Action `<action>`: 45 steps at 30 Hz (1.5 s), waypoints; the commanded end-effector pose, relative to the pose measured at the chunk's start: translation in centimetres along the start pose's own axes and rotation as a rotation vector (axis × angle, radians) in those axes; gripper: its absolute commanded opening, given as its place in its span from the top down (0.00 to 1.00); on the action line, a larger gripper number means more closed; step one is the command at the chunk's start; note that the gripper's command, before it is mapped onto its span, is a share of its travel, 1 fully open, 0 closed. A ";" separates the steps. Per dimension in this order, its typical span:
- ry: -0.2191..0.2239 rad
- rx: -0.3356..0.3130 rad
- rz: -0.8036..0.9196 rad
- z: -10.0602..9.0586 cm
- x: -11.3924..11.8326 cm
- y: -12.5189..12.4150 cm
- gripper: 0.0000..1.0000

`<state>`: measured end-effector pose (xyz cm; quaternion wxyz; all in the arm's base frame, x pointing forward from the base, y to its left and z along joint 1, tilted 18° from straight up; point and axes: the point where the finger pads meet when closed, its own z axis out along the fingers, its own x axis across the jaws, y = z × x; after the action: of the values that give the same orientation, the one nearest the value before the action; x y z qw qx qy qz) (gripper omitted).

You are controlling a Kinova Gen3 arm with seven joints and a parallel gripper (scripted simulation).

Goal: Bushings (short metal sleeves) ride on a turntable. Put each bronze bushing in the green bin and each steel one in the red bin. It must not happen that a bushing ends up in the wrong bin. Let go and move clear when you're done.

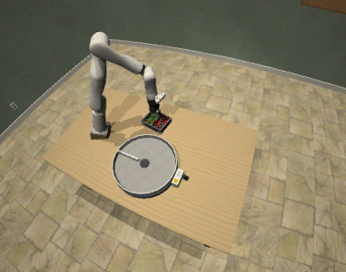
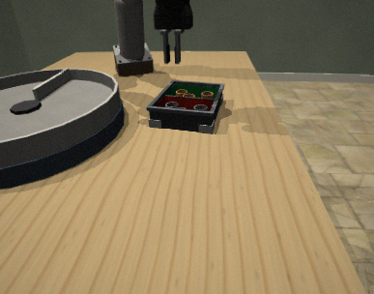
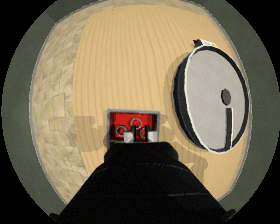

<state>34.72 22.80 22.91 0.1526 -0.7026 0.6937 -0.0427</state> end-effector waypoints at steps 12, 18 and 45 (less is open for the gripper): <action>-0.001 0.001 0.000 -0.1 0.0 0.0 0.58; -0.001 0.001 0.000 -0.1 0.0 0.0 0.58; -0.001 0.001 0.000 -0.1 0.0 0.0 0.00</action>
<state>34.72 22.80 22.91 0.1526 -0.7026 0.6937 -0.0427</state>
